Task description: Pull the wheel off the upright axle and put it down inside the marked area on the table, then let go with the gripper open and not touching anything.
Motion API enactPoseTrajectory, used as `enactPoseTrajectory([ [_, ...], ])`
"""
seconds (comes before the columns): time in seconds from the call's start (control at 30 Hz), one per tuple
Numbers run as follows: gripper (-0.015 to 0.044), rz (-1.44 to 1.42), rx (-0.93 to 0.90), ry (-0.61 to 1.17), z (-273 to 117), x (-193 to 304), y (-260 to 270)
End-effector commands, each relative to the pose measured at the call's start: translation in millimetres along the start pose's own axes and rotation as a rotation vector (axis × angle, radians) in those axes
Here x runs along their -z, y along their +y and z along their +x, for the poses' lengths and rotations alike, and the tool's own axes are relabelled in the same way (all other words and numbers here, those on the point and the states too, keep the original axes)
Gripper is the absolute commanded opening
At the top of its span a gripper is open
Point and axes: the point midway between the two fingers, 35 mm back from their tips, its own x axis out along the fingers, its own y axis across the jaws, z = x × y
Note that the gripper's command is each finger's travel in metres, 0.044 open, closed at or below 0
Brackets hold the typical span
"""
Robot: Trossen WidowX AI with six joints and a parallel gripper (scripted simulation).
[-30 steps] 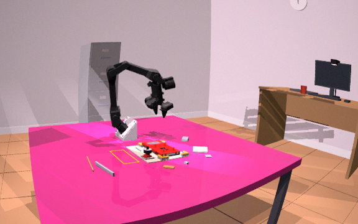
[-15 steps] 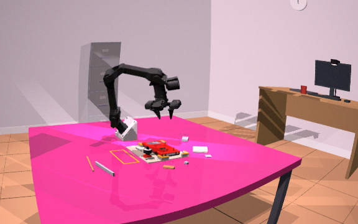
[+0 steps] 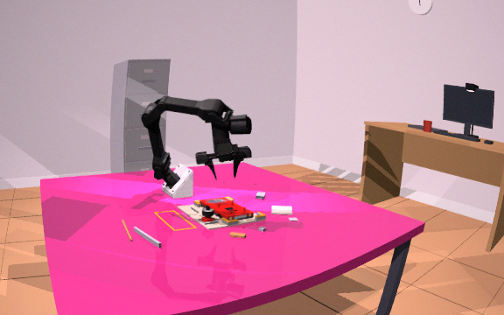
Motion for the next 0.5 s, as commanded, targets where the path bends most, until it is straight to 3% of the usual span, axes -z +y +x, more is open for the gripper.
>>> enactPoseTrajectory([
  [0.0, 0.03, -0.28, 0.104, -0.04, 2, -61, -41],
  [0.13, 0.03, -0.409, 0.159, -0.04, 3, -86, -63],
  [0.47, 0.03, -0.415, 0.161, -0.04, 3, -87, -65],
])
